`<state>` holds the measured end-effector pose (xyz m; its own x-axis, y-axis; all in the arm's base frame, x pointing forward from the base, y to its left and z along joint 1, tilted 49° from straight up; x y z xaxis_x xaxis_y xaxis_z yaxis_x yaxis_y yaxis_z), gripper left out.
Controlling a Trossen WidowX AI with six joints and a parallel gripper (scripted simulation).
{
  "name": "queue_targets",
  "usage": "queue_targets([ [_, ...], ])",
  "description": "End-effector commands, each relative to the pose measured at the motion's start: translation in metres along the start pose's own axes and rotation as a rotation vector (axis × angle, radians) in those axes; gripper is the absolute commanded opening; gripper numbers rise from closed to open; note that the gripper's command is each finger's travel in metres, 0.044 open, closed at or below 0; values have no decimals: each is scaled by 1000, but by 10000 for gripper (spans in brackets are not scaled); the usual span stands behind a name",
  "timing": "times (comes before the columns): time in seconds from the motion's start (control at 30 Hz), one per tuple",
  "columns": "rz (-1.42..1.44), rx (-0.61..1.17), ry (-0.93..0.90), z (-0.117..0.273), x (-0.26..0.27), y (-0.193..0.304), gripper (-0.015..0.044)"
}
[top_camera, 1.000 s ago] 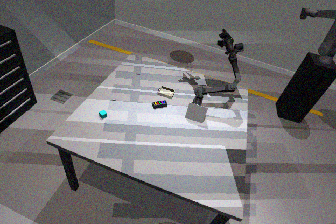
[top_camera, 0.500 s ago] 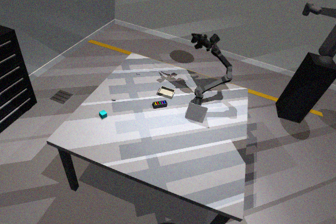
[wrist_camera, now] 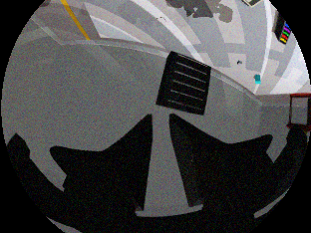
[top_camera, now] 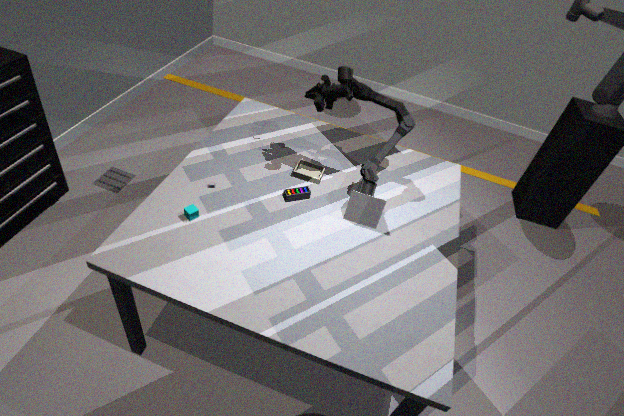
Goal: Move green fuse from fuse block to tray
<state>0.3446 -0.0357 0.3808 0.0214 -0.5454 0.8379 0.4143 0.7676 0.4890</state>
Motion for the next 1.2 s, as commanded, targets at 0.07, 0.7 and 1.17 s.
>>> queue_targets([
  [0.07,308,-185,226,-50,-87,-27,72],
  [0.7,1649,-541,1163,-43,-331,-189,72],
  [1.17,1709,-545,1206,-40,-331,-199,72],
])
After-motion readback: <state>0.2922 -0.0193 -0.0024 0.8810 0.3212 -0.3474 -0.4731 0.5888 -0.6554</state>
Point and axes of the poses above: the point midway between the two fingers, 35 mm back from their tips, its own z axis back along the fingers, its own x axis across the jaws, y = z × x, the point moved 1 cm from there along z, back along the fingers, and after that the axes turned 7 degrees about -z, right-handed, at the moved point
